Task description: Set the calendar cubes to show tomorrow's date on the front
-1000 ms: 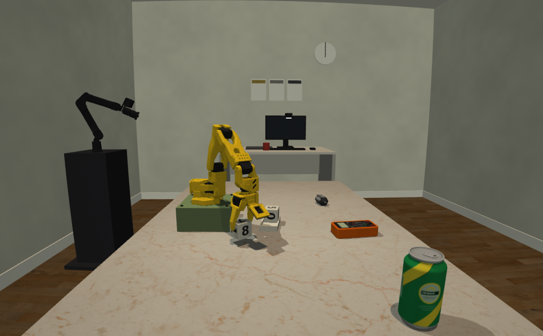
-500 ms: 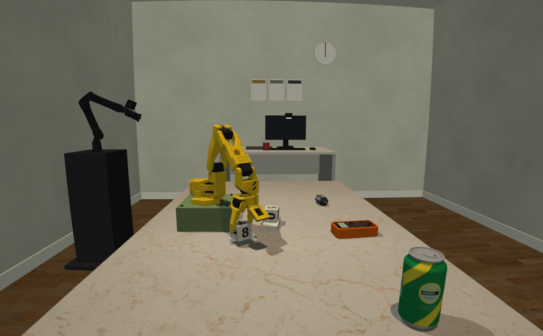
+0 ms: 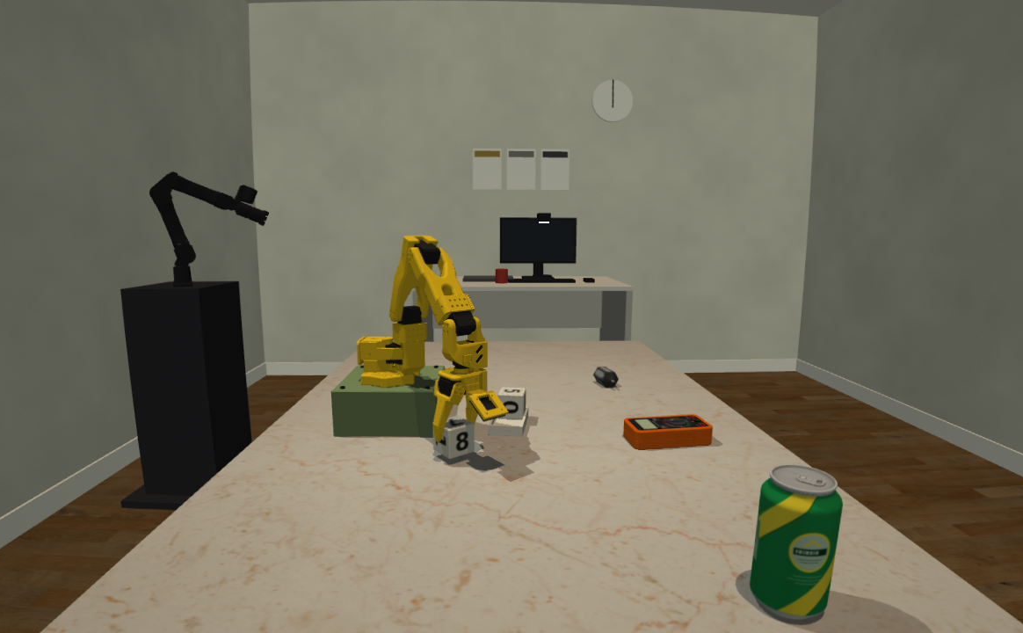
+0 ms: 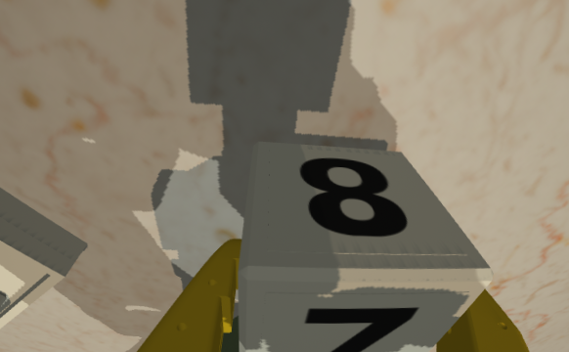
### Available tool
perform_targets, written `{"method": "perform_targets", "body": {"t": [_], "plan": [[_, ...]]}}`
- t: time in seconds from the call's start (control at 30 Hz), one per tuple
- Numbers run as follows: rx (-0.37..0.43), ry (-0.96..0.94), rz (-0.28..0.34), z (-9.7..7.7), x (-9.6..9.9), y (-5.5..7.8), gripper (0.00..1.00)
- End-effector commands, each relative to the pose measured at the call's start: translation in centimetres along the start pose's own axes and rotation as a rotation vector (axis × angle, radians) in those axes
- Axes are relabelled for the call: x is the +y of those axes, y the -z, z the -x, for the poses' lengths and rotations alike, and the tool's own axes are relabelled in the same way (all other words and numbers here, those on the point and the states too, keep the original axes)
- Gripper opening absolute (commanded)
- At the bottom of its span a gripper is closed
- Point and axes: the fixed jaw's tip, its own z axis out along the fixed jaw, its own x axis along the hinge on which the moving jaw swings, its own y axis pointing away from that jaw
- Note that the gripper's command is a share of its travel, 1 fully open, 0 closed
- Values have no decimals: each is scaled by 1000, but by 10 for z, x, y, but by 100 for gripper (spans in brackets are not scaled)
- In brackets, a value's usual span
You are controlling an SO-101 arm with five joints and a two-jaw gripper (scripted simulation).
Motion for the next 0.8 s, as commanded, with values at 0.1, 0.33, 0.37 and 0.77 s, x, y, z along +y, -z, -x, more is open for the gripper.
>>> {"method": "perform_targets", "body": {"t": [0.1, 0.33, 0.37, 0.77], "plan": [[11, 2, 1, -3, -1, -4, 0], [11, 2, 1, -3, -1, -6, 0], [11, 2, 1, -3, -1, -6, 0], [11, 2, 1, -3, -1, -9, 1]]}}
